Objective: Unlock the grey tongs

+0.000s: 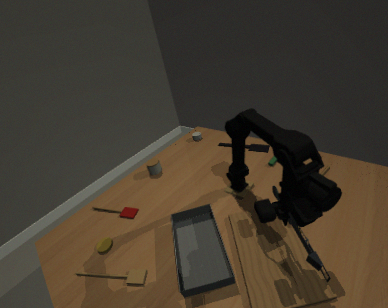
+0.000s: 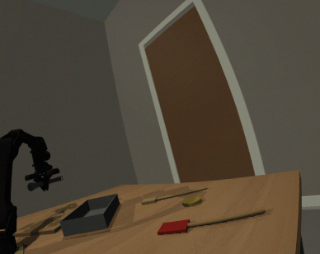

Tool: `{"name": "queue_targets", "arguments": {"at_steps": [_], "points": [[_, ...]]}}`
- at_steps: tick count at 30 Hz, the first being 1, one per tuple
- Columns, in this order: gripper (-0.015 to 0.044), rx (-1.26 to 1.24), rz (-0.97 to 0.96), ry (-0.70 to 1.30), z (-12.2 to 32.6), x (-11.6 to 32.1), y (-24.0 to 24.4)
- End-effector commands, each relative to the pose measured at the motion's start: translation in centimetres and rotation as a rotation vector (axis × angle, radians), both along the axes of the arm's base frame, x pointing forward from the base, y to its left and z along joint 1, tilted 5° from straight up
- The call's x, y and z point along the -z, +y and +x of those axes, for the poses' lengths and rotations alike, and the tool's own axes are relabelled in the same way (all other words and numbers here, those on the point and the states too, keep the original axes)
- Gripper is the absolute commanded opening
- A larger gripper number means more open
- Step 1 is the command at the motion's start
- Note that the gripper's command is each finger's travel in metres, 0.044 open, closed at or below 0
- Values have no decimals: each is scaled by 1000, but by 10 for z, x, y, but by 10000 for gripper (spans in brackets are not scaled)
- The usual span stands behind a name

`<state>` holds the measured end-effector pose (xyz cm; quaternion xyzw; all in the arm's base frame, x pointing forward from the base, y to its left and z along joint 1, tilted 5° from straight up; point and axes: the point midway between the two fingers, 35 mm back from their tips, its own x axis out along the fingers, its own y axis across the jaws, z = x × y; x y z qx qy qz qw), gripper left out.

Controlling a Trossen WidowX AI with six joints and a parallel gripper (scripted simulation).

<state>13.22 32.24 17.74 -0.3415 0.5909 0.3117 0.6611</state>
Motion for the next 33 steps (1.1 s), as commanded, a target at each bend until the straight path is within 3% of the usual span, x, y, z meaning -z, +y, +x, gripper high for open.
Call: {"name": "queue_targets", "arguments": {"at_steps": [1, 33], "points": [[-150, 22, -33, 34, -1, -5, -2], [-150, 22, -34, 35, 4, 28, 2]]}}
